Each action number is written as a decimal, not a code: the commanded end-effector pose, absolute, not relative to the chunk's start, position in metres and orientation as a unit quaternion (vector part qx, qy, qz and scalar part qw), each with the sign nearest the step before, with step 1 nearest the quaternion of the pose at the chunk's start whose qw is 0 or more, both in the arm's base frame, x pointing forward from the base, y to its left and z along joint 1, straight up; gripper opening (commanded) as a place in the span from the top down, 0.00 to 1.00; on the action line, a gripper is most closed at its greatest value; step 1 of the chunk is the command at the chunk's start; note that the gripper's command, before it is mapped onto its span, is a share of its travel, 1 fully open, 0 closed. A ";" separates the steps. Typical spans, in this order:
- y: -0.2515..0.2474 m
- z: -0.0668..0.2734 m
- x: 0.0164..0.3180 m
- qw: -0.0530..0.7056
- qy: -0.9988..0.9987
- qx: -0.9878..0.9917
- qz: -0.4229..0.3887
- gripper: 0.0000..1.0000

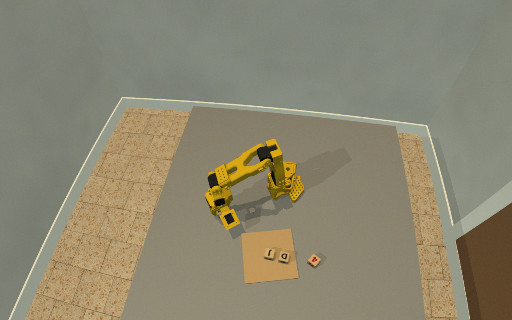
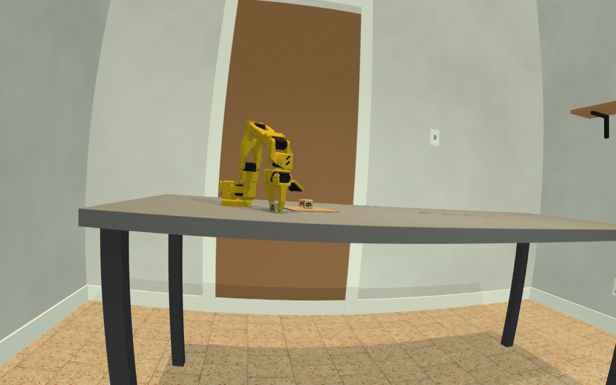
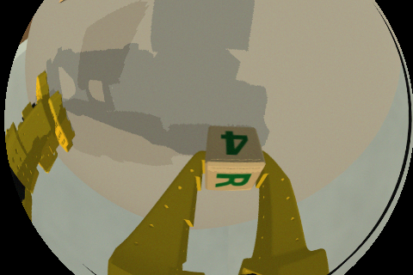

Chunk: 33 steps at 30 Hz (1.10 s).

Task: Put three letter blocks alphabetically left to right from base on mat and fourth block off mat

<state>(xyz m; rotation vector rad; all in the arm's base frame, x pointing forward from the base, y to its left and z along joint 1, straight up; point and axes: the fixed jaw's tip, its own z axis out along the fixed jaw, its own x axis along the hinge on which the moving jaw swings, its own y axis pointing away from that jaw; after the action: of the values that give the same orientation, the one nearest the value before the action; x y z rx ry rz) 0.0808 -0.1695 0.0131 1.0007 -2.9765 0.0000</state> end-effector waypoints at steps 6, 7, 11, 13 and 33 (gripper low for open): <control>-0.176 0.022 0.085 -0.004 -0.948 0.318 0.026 1.00; -0.176 0.022 0.085 -0.004 -0.948 0.318 0.026 1.00; -0.176 0.022 0.085 -0.004 -0.948 0.318 0.026 1.00; -0.177 0.023 0.085 -0.004 -0.948 0.318 0.026 1.00; -0.175 0.066 0.085 -0.004 -0.948 0.318 0.026 1.00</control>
<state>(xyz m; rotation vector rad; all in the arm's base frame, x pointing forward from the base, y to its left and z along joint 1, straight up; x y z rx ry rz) 0.0813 -0.1704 0.0479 1.0004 -2.9750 -0.0166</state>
